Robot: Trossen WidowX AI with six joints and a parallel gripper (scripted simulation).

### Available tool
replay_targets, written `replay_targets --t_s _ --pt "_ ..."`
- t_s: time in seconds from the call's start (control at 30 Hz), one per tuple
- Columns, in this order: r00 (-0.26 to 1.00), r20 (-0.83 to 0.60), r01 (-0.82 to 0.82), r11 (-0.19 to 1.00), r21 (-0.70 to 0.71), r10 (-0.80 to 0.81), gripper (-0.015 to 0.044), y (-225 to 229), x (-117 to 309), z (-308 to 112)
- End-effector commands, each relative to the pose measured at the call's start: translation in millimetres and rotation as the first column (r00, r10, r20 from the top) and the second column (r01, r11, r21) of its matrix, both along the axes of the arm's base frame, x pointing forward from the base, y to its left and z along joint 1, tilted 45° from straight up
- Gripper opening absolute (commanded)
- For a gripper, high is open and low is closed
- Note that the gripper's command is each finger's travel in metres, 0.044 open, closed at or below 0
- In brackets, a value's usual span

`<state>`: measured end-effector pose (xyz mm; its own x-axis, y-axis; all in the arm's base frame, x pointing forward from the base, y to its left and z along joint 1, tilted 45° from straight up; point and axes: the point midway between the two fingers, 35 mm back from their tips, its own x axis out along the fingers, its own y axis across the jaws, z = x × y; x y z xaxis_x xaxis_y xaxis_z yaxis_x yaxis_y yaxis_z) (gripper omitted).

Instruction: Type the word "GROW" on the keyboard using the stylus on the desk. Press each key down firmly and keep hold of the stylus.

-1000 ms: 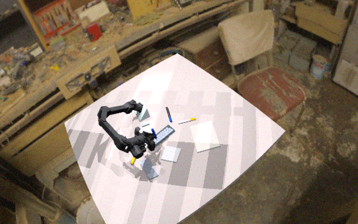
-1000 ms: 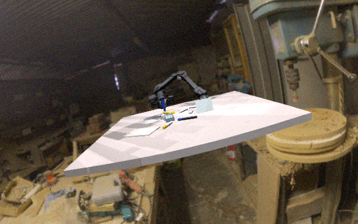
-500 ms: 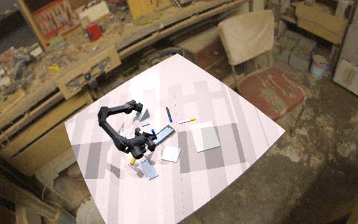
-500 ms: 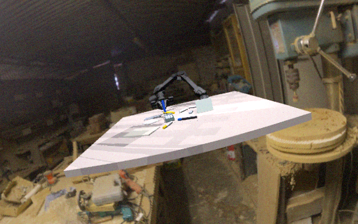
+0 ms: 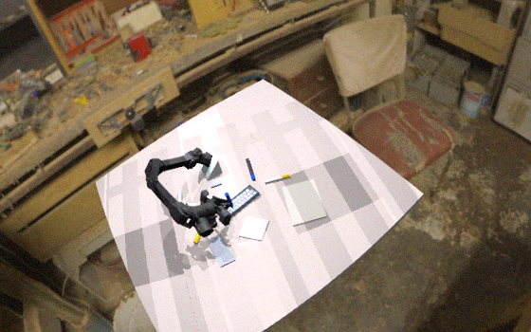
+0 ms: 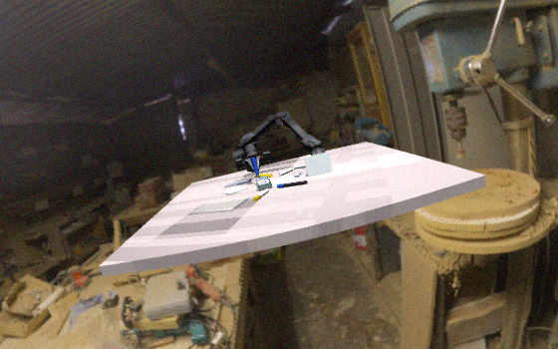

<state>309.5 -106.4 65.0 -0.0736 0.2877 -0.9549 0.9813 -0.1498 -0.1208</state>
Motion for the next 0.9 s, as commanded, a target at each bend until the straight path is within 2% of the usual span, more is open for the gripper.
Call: replay_targets --t_s 0.0,0.7,0.87 --pt "1.0 -0.002 -0.003 1.0 -0.004 0.003 0.0081 -1.7 -0.7 -1.8" --pt "1.0 -0.002 -0.003 1.0 -0.004 0.003 0.0081 -3.8 -1.3 -3.9" --pt "1.0 -0.001 -0.003 1.0 -0.003 0.003 0.0081 7.4 2.4 7.9"
